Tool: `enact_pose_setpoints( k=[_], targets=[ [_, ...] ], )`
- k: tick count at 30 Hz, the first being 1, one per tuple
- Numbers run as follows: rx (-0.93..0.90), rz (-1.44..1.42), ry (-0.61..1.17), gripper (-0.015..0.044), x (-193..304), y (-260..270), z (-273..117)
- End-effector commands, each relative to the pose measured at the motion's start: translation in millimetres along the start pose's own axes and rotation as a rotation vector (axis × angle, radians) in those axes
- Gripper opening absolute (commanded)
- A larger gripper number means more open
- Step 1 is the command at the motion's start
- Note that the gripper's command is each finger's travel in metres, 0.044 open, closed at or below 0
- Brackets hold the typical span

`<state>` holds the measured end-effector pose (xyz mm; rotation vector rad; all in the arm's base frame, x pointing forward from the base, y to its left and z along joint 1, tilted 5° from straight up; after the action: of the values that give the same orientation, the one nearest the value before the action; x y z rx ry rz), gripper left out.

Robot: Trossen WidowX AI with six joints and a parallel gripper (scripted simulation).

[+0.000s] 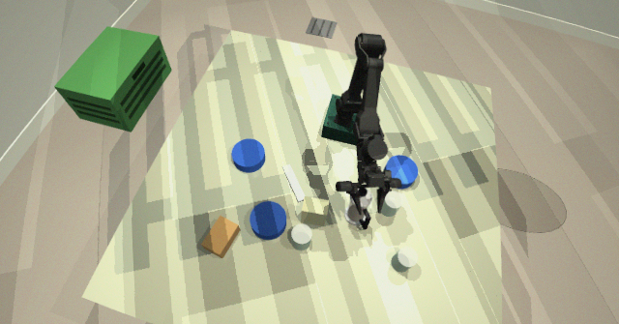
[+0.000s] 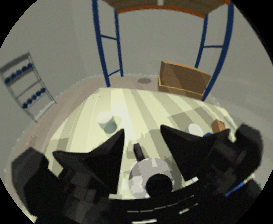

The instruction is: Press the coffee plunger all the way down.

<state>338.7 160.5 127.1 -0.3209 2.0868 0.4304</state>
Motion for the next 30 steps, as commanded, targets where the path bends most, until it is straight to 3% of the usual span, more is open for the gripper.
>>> enact_pose_setpoints(
  k=[1,5,11,19,30],
  targets=[
    [0.001,0.0,0.005,0.0356,1.2,-0.2,0.0],
    [0.001,0.0,0.005,0.044,1.2,-0.2,0.0],
    [0.002,0.002,0.008,0.044,-9.3,-0.1,-14.3],
    [0.006,0.008,0.022,0.044,-40.5,1.8,-85.9],
    [0.006,0.009,0.022,0.044,-37.8,1.3,-85.9]
  ],
)
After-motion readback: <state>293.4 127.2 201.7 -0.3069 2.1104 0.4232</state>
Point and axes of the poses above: the point midway between the two fingers, 35 mm back from their tips, its own z axis out along the fingers, its own y axis across the jaws, x = y × z, the point moved 3 cm from there along -z, back along the fingers, and after that the axes turned 7 degrees about z, right-handed, at the moved point
